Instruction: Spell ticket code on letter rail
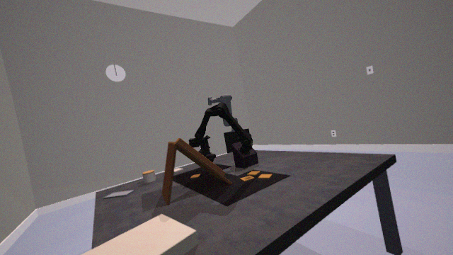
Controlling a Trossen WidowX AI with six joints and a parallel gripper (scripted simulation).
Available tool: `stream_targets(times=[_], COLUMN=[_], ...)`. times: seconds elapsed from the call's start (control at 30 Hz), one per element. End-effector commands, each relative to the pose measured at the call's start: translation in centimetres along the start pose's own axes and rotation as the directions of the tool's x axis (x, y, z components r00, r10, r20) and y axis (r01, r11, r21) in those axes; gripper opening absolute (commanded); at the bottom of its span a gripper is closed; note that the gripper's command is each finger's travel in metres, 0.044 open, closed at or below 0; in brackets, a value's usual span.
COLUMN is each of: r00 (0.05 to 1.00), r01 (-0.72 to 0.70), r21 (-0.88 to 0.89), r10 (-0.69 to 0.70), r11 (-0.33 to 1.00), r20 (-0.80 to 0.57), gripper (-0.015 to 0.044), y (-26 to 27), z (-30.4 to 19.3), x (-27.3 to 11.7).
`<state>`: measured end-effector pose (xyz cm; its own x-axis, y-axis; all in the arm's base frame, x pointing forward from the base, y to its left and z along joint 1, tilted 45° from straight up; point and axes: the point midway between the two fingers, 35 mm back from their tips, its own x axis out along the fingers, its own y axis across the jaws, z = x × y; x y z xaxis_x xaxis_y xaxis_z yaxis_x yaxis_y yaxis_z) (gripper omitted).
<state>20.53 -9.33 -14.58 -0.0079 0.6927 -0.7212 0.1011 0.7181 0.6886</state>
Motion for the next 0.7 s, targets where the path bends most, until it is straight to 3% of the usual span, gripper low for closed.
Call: stream_targets(times=[0.0, 0.3, 0.67], r00=[1.0, 1.0, 0.931], r01=[0.006, 0.008, 0.078], r21=[-0.007, 0.006, 0.089], r10=[-0.006, -0.009, -0.104], r11=[1.0, 1.0, 0.993], r20=[0.002, 0.02, 0.35], gripper=[0.0, 0.0, 0.0], y=[0.0, 0.0, -0.3], z=[0.1, 0.3, 5.4], x=[-0.3, -0.3, -3.5])
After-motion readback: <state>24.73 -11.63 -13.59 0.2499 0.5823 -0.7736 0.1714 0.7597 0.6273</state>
